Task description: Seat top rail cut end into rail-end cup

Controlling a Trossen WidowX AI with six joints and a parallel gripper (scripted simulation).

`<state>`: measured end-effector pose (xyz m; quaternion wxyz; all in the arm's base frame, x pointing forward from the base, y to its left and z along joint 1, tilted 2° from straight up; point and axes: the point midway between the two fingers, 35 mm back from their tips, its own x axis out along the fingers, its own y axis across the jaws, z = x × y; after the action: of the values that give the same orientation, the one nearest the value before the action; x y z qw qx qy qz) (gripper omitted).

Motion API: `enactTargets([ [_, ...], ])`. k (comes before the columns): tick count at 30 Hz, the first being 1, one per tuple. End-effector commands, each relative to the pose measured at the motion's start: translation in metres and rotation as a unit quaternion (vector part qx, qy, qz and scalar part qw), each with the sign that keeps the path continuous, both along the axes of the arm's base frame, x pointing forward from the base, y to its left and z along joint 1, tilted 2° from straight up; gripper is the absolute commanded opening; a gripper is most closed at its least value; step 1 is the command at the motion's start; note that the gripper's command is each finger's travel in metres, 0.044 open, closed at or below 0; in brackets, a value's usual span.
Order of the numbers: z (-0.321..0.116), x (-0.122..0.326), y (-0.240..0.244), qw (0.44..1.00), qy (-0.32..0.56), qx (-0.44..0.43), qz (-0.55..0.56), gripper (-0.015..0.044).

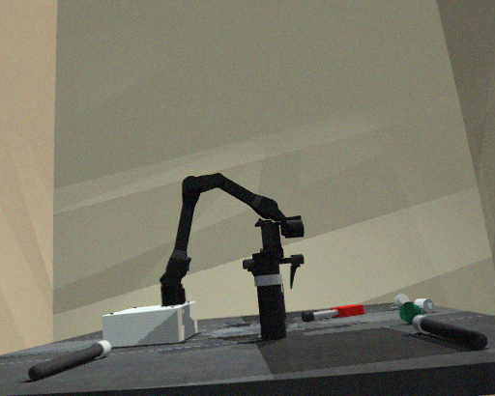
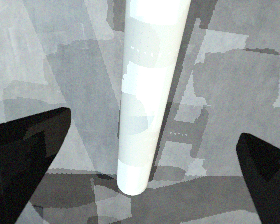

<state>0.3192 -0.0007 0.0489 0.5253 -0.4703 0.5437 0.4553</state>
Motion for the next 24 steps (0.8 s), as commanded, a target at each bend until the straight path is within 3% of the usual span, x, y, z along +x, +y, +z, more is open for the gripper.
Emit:
enactTargets([
  [1, -0.008, 0.0, 0.0, 1.0, -0.001, 0.002, 0.003, 0.044],
  [24, -0.043, 0.001, -0.001, 1.0, -0.001, 0.002, 0.003, 0.044],
])
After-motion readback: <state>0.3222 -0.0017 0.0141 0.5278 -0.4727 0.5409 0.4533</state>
